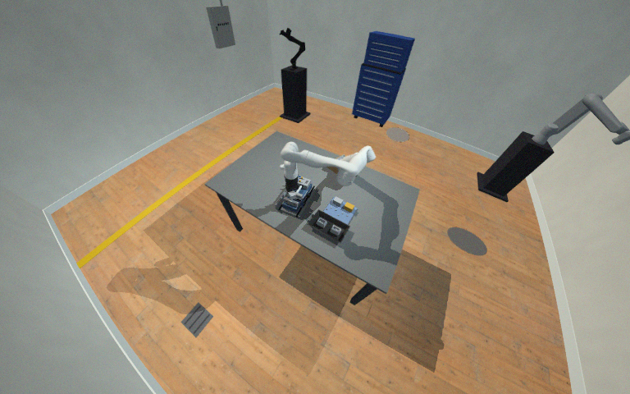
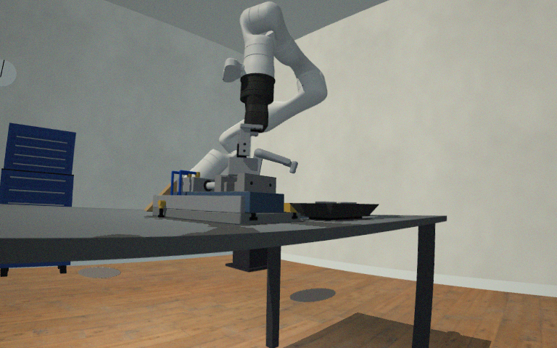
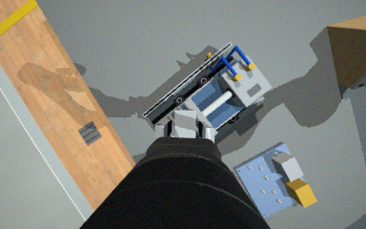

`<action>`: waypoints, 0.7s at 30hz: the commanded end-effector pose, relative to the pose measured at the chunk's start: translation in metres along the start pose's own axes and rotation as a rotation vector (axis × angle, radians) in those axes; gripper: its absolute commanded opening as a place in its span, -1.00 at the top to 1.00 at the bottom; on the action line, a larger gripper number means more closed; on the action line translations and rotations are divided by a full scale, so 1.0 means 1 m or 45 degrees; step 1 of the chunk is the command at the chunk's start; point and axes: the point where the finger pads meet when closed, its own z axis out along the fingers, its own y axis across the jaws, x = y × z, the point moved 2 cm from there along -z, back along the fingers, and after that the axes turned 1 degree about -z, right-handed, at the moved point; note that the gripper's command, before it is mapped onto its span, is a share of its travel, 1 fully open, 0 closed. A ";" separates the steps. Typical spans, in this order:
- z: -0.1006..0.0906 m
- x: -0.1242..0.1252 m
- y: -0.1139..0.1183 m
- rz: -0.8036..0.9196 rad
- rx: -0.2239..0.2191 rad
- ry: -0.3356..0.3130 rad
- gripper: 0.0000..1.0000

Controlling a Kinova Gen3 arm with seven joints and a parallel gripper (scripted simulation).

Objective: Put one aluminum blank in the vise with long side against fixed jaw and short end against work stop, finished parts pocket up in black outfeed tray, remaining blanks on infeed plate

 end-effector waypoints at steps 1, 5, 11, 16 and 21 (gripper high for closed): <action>0.000 -0.001 -0.002 -0.004 0.010 0.000 -1.00; 0.000 -0.001 -0.002 -0.004 0.010 0.000 -1.00; 0.000 -0.001 -0.002 -0.004 0.009 0.000 -1.00; 0.001 -0.001 -0.002 -0.004 0.008 0.000 -1.00; 0.002 -0.001 -0.001 -0.004 0.008 0.000 -1.00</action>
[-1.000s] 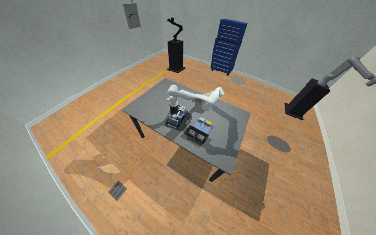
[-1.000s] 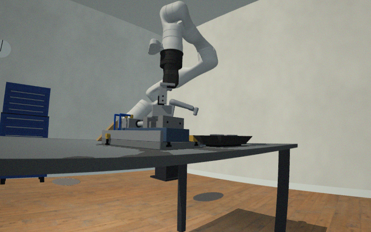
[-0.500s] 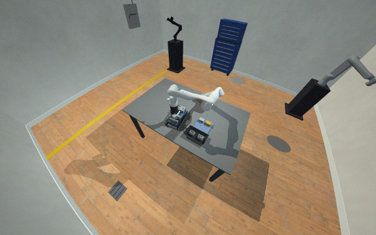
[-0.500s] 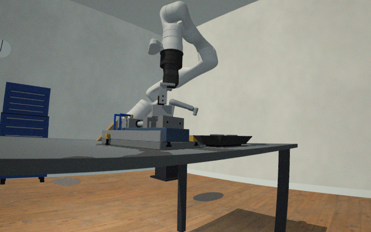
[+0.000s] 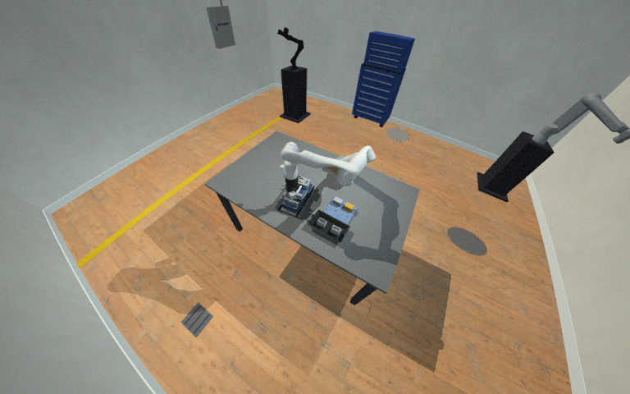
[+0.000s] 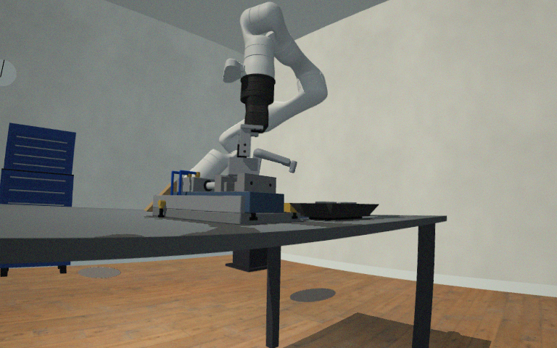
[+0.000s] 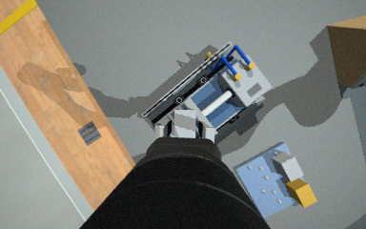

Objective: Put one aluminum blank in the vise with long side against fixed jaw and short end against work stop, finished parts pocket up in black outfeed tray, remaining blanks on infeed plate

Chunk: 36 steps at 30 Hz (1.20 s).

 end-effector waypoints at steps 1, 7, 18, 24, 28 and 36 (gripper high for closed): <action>0.001 0.000 -0.002 -0.004 0.009 0.001 -1.00; 0.003 0.000 -0.002 -0.004 0.009 0.001 -1.00; 0.007 0.000 -0.002 -0.004 0.009 0.000 -1.00; 0.009 0.000 -0.002 -0.004 0.009 0.000 -1.00; 0.010 0.000 -0.002 -0.004 0.010 0.000 -1.00; 0.011 0.000 -0.002 -0.004 0.010 0.000 -1.00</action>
